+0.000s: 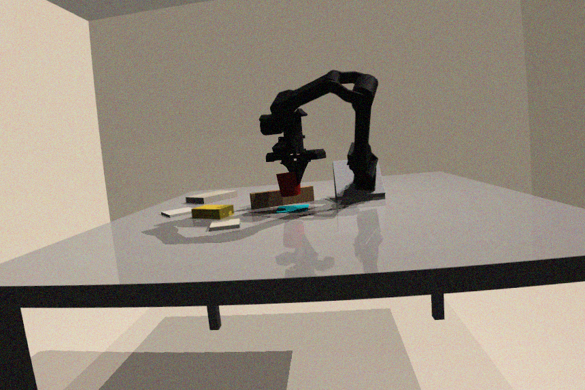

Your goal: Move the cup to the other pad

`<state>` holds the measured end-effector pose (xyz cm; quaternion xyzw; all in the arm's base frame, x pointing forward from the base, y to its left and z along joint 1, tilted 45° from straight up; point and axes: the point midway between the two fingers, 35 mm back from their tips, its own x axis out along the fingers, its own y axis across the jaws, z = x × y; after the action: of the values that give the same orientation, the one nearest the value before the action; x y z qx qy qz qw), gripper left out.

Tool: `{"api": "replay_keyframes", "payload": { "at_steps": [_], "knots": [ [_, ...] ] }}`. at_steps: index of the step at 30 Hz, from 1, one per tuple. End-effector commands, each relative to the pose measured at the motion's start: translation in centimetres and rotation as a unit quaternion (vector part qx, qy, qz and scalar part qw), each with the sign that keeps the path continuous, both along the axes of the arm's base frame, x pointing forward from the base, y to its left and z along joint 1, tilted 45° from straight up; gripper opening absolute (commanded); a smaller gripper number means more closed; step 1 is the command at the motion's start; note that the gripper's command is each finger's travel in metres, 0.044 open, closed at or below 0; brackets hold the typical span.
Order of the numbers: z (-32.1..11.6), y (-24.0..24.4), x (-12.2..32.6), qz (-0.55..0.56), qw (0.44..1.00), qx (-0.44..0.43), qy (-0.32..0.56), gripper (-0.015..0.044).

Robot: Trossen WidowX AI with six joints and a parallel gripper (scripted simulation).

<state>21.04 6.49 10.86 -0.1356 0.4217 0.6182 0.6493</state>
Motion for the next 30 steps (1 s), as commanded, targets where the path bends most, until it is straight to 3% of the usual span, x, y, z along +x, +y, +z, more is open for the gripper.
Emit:
{"api": "replay_keyframes", "payload": {
  "at_steps": [1, 30],
  "knots": [
    [-0.4, 0.4, -0.2, -0.001, 1.000, 0.002, 0.004, 0.0000],
    [-2.4, 2.7, -0.9, -0.001, 1.000, 0.004, 0.004, 0.0000]
  ]
}}
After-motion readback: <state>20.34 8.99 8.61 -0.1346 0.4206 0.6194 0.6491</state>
